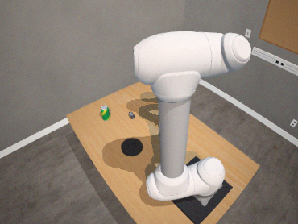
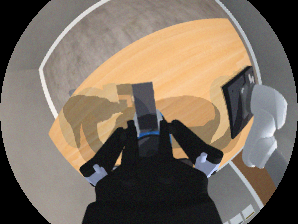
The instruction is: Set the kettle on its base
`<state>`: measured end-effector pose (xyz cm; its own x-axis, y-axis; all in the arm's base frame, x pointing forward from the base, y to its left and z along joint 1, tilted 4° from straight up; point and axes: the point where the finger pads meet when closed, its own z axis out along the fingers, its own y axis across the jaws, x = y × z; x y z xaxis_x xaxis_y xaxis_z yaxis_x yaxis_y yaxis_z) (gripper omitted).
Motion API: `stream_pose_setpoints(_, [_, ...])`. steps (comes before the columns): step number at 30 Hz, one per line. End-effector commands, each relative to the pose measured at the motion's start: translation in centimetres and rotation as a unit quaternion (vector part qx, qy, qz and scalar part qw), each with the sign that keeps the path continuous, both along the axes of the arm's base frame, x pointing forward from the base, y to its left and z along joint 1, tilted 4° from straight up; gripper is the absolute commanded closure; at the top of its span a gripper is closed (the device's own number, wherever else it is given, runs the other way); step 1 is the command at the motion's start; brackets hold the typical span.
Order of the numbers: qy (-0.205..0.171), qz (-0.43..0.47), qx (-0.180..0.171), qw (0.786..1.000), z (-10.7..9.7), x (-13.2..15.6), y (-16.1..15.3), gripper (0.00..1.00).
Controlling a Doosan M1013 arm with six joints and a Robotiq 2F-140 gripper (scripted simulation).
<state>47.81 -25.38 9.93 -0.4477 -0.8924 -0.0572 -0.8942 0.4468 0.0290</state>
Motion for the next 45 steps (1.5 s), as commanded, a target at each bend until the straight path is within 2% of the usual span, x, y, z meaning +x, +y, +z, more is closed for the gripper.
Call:
stream_pose_setpoints(1, [-0.001,0.0,0.0,1.0,0.06,0.04,-0.02,0.9])
stream_pose_setpoints(37, [-0.001,0.0,0.0,1.0,0.11,0.04,-0.02,0.9])
stream_pose_setpoints(45, [-0.001,0.0,0.0,1.0,0.68,0.04,-0.06,0.9])
